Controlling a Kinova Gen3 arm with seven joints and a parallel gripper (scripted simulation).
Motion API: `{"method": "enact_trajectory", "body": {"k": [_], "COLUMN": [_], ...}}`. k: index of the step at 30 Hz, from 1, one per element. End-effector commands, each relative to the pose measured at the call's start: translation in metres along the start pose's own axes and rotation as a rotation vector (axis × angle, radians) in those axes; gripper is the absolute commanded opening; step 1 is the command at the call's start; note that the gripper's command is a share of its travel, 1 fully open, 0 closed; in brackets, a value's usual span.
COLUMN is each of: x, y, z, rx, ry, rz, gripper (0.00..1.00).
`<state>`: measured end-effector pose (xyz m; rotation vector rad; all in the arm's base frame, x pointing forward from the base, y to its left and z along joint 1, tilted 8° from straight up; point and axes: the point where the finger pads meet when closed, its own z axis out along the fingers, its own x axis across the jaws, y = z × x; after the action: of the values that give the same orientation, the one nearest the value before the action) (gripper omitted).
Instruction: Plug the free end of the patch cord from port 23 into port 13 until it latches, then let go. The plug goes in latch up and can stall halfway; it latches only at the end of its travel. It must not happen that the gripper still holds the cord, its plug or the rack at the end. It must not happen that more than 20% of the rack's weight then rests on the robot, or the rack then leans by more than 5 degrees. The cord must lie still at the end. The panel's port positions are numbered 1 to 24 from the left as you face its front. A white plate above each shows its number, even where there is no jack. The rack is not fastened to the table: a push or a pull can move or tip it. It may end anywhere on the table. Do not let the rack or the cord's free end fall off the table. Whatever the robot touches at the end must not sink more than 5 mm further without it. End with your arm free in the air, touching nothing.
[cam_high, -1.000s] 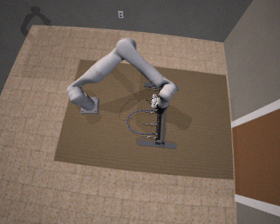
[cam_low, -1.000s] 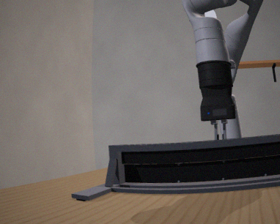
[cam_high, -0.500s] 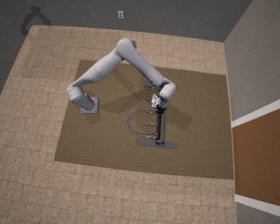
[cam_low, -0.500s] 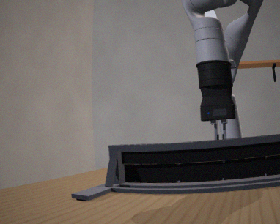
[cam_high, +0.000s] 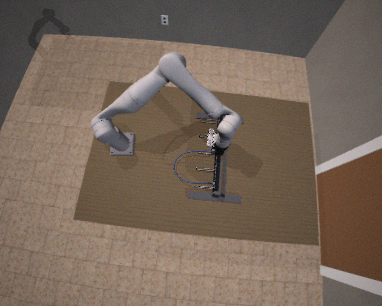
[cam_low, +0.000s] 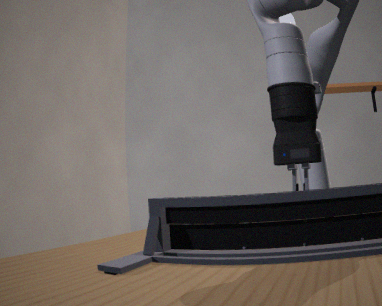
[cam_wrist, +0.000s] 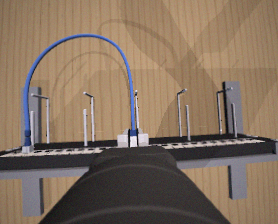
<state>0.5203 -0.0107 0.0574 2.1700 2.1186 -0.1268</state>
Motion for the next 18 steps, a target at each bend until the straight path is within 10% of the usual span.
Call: {"method": "enact_trajectory", "body": {"k": [1, 18], "x": [-0.0002, -0.0002], "y": [0.0006, 0.0025], "z": [-0.001, -0.001], "rx": [-0.002, -0.002], "ry": [0.0, 0.0], "rz": [0.0, 0.0], "gripper": [0.0, 0.0]}}
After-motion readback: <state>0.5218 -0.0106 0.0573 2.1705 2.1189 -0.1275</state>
